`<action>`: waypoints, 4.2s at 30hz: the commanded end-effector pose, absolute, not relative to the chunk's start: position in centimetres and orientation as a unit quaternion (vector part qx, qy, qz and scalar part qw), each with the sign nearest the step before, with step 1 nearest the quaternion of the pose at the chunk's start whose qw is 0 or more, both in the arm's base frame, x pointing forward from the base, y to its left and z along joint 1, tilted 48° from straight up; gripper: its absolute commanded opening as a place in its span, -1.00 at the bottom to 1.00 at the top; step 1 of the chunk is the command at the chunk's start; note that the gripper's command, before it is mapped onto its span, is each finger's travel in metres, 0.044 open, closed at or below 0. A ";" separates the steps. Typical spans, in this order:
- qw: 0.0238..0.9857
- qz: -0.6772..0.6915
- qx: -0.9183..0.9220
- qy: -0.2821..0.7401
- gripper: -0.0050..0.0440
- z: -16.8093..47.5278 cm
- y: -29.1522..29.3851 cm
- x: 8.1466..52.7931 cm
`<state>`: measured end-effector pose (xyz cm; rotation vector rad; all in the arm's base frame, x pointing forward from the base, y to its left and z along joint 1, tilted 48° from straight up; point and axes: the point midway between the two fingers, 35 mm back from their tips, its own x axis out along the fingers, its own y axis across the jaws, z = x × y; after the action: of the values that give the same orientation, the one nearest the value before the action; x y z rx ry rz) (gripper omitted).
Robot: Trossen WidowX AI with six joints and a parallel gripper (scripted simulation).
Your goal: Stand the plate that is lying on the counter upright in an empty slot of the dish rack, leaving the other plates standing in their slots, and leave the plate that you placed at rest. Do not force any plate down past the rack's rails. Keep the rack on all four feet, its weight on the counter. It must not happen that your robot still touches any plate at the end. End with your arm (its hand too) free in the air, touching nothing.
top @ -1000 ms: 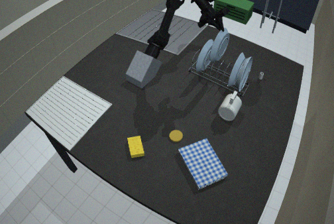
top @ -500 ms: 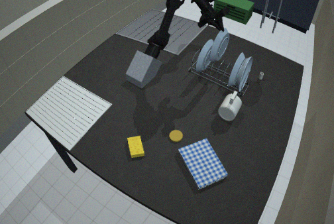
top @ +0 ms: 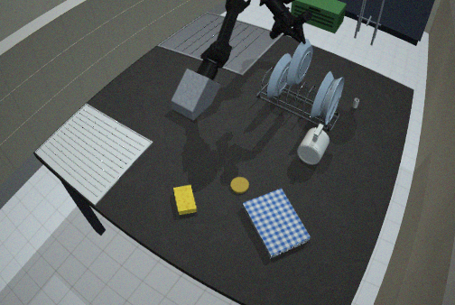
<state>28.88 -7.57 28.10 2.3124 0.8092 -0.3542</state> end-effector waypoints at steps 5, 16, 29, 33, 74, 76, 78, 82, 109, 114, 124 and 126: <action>0.334 -0.130 0.884 0.300 -0.80 28.0 -7.2 28.8; 0.335 -0.130 0.884 0.300 -0.80 27.7 -6.9 28.7; 0.335 -0.130 0.884 0.299 -0.80 27.2 -6.4 28.8; 0.335 -0.130 0.884 0.299 -0.80 27.2 -6.3 28.8; 0.335 -0.130 0.884 0.299 -0.80 25.9 -4.9 28.9; 0.335 -0.130 0.884 0.299 -0.80 25.8 -4.8 28.9; 0.335 -0.130 0.884 0.299 -0.80 25.7 -4.7 28.9; 0.335 -0.130 0.884 0.299 -0.80 25.7 -4.7 28.9; 0.335 -0.130 0.884 0.299 -0.80 24.8 -3.7 29.0; 0.335 -0.130 0.884 0.299 -0.80 24.6 -3.5 29.1; 0.335 -0.130 0.884 0.299 -0.80 24.3 -3.2 29.1; 0.335 -0.130 0.884 0.299 -0.80 24.3 -3.1 29.1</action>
<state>29.07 -3.01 24.17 2.3079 0.8024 -0.3415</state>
